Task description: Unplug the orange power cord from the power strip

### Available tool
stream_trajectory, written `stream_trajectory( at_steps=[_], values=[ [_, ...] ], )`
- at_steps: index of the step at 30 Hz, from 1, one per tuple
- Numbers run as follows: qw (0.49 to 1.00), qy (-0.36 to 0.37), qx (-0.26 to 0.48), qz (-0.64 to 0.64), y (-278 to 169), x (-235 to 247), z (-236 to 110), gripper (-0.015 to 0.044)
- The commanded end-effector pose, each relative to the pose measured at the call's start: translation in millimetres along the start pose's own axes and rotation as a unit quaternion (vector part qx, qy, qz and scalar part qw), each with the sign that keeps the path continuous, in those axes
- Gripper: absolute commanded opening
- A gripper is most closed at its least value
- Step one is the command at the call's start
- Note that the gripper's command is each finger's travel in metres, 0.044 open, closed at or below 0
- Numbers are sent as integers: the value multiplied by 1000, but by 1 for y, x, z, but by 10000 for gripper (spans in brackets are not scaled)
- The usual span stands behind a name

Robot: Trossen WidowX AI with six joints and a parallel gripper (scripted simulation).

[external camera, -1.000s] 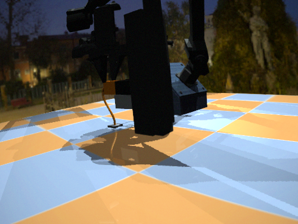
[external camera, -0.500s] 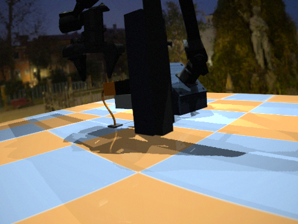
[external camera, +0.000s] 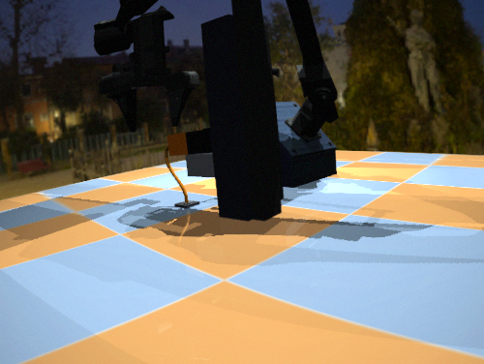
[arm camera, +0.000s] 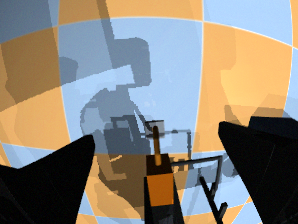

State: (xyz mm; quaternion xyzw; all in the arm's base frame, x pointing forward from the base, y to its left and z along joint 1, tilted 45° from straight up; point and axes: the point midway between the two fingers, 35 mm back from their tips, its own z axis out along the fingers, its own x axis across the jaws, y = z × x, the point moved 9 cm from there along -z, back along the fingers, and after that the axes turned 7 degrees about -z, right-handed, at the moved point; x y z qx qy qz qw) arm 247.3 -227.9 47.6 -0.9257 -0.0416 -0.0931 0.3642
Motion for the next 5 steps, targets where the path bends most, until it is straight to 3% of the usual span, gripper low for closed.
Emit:
stream_trajectory(
  at_steps=[1, 5],
  values=[
    [1000, -2, 0, -2, 0, 0, 0, 440],
    [1000, -2, 0, -2, 0, 0, 0, 440]
  ],
)
